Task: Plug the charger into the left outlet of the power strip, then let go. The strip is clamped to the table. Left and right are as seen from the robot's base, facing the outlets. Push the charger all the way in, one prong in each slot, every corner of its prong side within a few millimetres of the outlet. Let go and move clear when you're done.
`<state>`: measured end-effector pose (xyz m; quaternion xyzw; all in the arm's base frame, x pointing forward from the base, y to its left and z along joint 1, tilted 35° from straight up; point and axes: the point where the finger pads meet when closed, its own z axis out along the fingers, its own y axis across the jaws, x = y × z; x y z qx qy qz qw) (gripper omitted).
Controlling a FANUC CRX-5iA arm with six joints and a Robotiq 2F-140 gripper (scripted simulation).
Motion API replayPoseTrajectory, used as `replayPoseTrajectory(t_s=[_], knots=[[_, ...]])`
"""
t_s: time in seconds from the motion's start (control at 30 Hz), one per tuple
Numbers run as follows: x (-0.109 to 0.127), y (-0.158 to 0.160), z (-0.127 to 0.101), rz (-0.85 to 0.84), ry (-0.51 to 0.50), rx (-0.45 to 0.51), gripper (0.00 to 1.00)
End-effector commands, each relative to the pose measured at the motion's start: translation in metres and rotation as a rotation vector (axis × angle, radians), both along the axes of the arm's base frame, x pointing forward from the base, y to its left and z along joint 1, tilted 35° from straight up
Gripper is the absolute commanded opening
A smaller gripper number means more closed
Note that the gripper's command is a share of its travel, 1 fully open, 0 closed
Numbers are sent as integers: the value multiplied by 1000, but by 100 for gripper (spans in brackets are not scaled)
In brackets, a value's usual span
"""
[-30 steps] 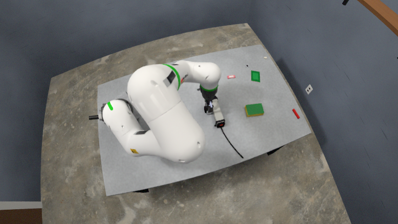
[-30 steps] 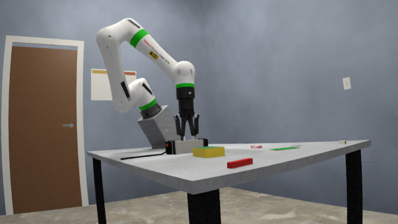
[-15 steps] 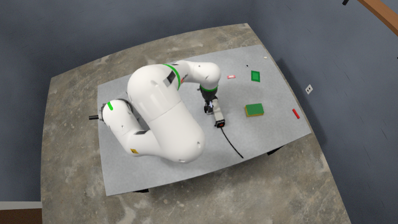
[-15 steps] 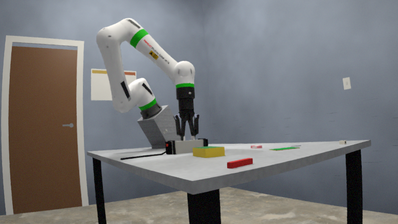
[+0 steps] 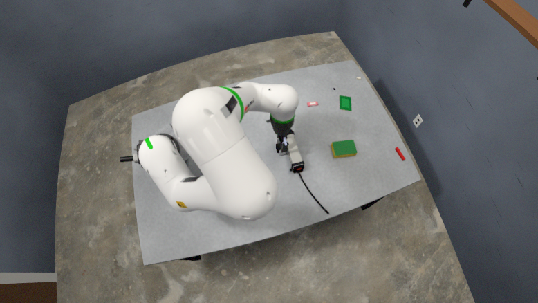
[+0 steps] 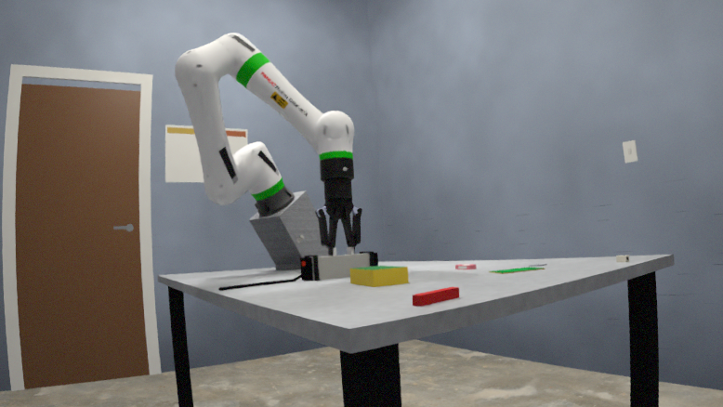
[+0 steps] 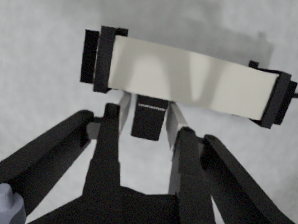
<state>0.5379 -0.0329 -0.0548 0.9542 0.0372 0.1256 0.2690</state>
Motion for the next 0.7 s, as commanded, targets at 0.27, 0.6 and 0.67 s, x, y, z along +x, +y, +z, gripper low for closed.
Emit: replayPoseTrajectory(t_s=[0.27, 0.6, 0.67], knots=[[0, 2, 3, 1, -1, 0, 38], [-3, 8, 13, 1, -1, 0, 38], [-5, 11, 17, 1, -1, 0, 38]])
